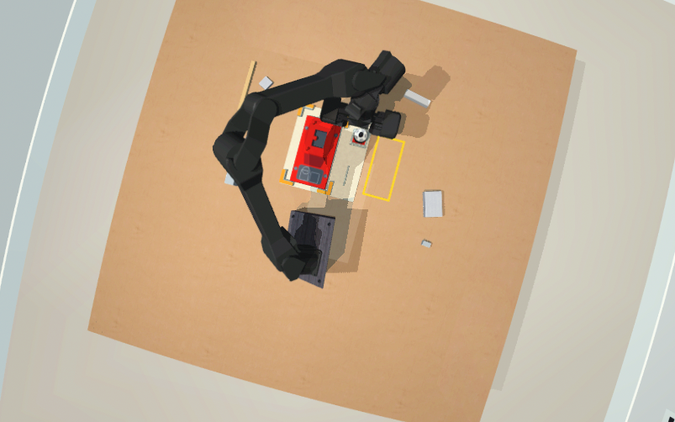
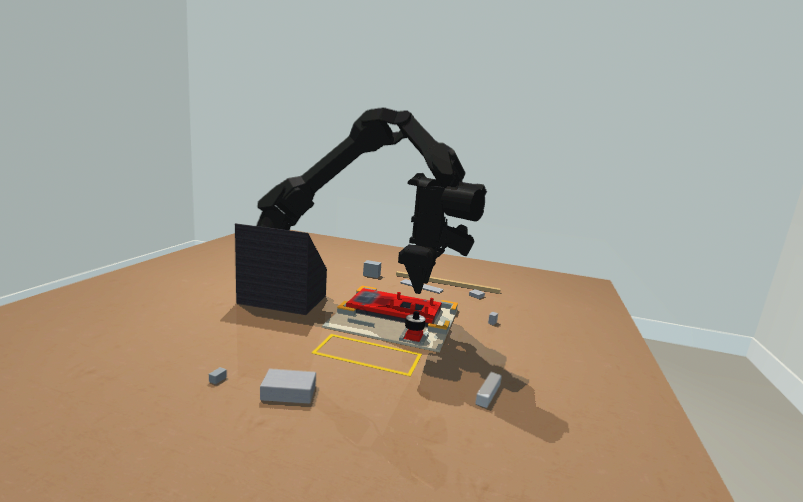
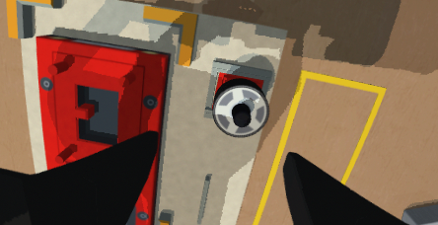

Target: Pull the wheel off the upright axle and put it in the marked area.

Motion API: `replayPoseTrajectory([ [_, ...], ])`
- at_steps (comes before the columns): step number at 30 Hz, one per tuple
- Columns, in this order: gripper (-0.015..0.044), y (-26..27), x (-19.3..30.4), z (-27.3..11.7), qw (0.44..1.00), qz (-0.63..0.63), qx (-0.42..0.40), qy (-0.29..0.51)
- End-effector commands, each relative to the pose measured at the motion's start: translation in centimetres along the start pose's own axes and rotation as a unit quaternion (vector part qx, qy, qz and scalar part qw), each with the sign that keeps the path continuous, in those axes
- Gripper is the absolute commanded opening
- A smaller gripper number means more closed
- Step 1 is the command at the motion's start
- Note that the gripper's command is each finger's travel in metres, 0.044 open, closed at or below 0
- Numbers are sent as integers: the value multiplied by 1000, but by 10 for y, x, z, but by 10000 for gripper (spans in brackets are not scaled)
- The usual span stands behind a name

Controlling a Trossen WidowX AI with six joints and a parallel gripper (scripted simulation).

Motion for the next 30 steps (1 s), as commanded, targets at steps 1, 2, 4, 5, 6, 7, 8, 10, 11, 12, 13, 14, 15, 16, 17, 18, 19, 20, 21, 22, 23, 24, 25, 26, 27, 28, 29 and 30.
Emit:
replayPoseTrajectory([
  [1,300,-14,4,-3,1000,9,1,0],
  [2,300,-15,4,-3,1000,9,2,0],
  [4,300,-15,4,-3,1000,9,2,0],
  [5,300,-15,4,-3,1000,9,2,0],
  [6,300,-15,4,-3,1000,9,2,0],
  [7,300,-15,4,-3,1000,9,2,0],
  [8,300,-15,4,-1,1000,9,2,0],
  [10,300,-15,4,5,1000,9,2,0],
  [11,300,-15,3,10,1000,9,2,0],
  [12,300,-15,3,15,1000,9,2,0],
  [13,300,-15,3,22,1000,9,2,0],
  [14,300,-15,2,29,1000,9,2,0],
  [15,300,-15,3,37,1000,9,2,-1],
  [16,300,-15,3,45,1000,9,1,-1],
  [17,300,-15,3,53,1000,9,1,-1],
  [18,300,-14,4,61,1000,9,1,0],
  [19,300,-14,5,67,1000,9,0,0],
  [20,300,-13,5,71,1000,9,0,0],
  [21,300,-13,5,72,1000,9,0,0],
  [22,300,-12,5,72,1000,9,0,0],
  [23,300,-12,5,72,1000,9,0,0],
  [24,300,-12,5,72,1000,9,0,0],
  [25,300,-12,5,72,1000,9,0,0],
  [26,274,-13,6,69,1000,7,1,6],
  [27,247,-13,6,69,1000,7,1,6],
  [28,221,-13,6,69,1000,7,1,6],
  [29,195,-13,6,69,1000,7,1,6],
  [30,188,-13,6,69,1000,7,1,6],
])
Point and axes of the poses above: the point midway between the two fingers, 35 mm back from their tips, its own z axis out along the fingers, its own y axis across the jaws, x = y × z, the point moved 1 cm from there along -z, back along the fingers, and after that the axes turned 8 degrees about -z, right-handed, at the moved point
